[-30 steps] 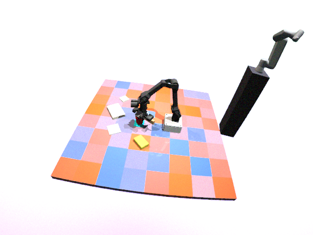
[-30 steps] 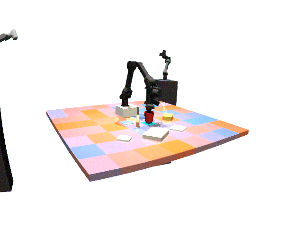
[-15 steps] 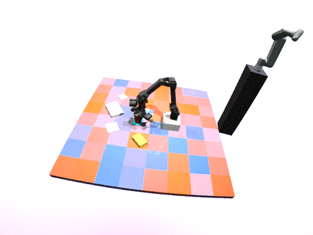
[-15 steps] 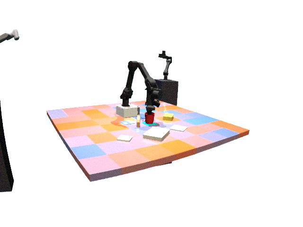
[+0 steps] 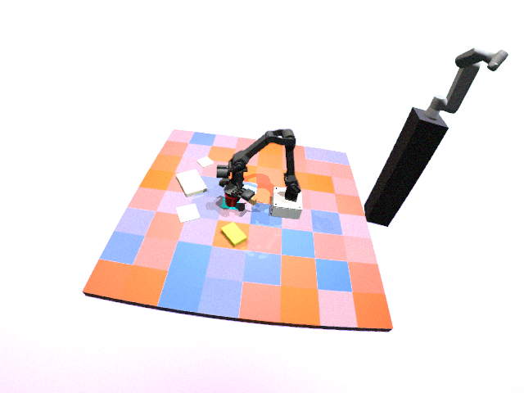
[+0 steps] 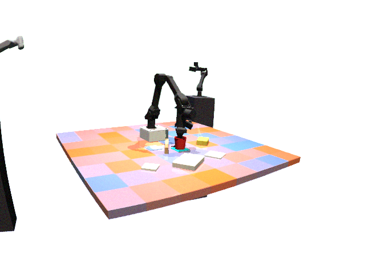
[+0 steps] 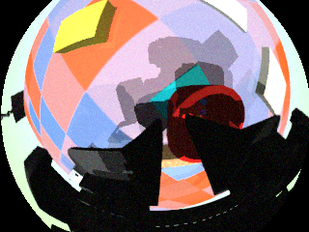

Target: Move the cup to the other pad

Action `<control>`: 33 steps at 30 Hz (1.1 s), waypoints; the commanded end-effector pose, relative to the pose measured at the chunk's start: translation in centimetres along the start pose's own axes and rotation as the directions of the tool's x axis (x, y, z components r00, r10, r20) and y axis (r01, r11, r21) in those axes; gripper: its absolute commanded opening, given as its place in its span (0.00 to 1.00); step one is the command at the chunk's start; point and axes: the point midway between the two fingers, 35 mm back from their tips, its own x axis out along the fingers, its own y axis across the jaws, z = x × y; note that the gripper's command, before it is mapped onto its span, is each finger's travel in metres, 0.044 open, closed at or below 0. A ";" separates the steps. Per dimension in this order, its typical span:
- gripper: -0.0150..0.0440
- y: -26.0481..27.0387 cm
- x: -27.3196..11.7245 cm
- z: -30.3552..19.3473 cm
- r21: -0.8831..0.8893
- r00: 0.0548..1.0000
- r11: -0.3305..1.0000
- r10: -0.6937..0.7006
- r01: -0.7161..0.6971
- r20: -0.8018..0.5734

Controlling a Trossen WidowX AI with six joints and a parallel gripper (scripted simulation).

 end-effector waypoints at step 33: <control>0.65 0.2 -4.7 0.1 0.000 1.000 1.000 0.002 -0.002 -0.001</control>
